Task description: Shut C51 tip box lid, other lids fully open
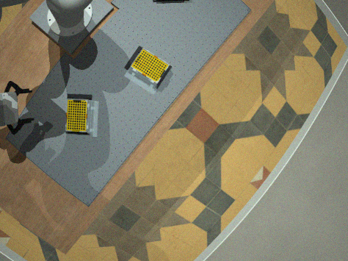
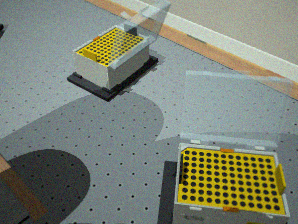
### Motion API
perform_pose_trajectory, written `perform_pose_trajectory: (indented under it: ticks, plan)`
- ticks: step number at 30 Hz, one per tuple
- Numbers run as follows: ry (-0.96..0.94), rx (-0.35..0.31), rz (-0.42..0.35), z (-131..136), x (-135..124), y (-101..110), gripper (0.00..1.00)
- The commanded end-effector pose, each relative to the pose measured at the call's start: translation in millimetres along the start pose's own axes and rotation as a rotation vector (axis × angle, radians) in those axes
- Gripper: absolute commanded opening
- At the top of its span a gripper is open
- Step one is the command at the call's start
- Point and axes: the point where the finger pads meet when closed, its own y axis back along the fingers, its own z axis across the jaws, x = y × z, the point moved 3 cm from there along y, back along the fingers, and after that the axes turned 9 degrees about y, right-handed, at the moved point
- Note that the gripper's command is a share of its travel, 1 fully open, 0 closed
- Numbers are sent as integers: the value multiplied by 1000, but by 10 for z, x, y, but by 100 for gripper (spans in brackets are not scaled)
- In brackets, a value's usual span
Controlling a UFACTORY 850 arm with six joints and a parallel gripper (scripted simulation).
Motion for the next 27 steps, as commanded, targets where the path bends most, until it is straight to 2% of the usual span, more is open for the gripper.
perform_pose_trajectory:
  ticks: [1,8,10,11,15,25,27]
  plan:
    - [-134,-143,-27,-37,18,-4,100]
    - [-298,-307,-51,-82,36,-15,100]
    - [-298,-307,-51,-82,36,-15,100]
    - [-322,-330,-55,-88,39,-17,100]
    - [-324,-332,-55,-88,39,-17,100]
    - [-324,-332,-55,-141,-312,-369,100]
    - [-324,-332,-55,-141,-312,-369,100]
